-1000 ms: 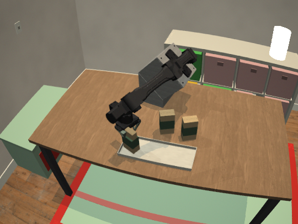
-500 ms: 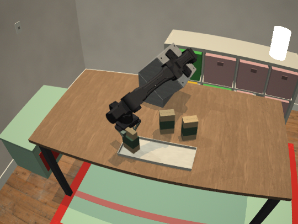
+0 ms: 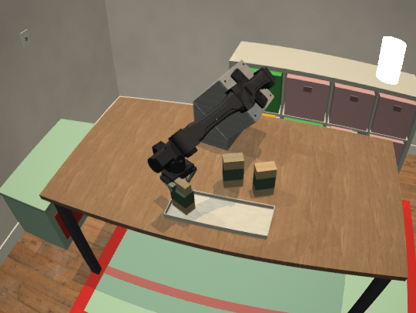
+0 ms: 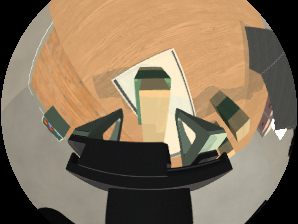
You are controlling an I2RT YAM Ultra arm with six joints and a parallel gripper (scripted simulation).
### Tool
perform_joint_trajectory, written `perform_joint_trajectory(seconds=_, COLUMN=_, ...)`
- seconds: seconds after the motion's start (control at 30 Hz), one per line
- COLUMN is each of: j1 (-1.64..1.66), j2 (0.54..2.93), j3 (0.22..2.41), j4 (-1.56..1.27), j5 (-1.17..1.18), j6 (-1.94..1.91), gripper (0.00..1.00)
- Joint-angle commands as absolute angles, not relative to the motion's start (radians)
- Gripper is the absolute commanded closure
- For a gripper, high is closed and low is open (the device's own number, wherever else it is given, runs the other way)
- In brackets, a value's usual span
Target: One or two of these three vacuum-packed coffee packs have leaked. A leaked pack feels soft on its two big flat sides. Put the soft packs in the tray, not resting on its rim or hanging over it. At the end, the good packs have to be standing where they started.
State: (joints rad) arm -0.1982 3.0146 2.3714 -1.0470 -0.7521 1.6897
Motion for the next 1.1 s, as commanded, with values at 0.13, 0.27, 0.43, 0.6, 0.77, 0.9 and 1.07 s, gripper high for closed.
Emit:
perform_joint_trajectory(seconds=0.13, j1=-0.235, j2=2.982, j3=2.367, j4=-1.043, j5=-0.743, j6=1.693, gripper=0.23)
perform_joint_trajectory(seconds=0.27, j1=-0.235, j2=2.982, j3=2.367, j4=-1.043, j5=-0.743, j6=1.693, gripper=0.23)
perform_joint_trajectory(seconds=0.43, j1=-0.235, j2=2.982, j3=2.367, j4=-1.043, j5=-0.743, j6=1.693, gripper=0.23)
perform_joint_trajectory(seconds=0.6, j1=-0.235, j2=2.982, j3=2.367, j4=-1.043, j5=-0.743, j6=1.693, gripper=0.23)
perform_joint_trajectory(seconds=0.77, j1=-0.235, j2=2.982, j3=2.367, j4=-1.044, j5=-0.743, j6=1.693, gripper=0.23)
perform_joint_trajectory(seconds=0.9, j1=-0.253, j2=2.963, j3=2.396, j4=-1.092, j5=-0.740, j6=1.663, gripper=0.23)
perform_joint_trajectory(seconds=1.07, j1=-0.291, j2=2.931, j3=2.414, j4=-1.166, j5=-0.733, j6=1.620, gripper=0.23)
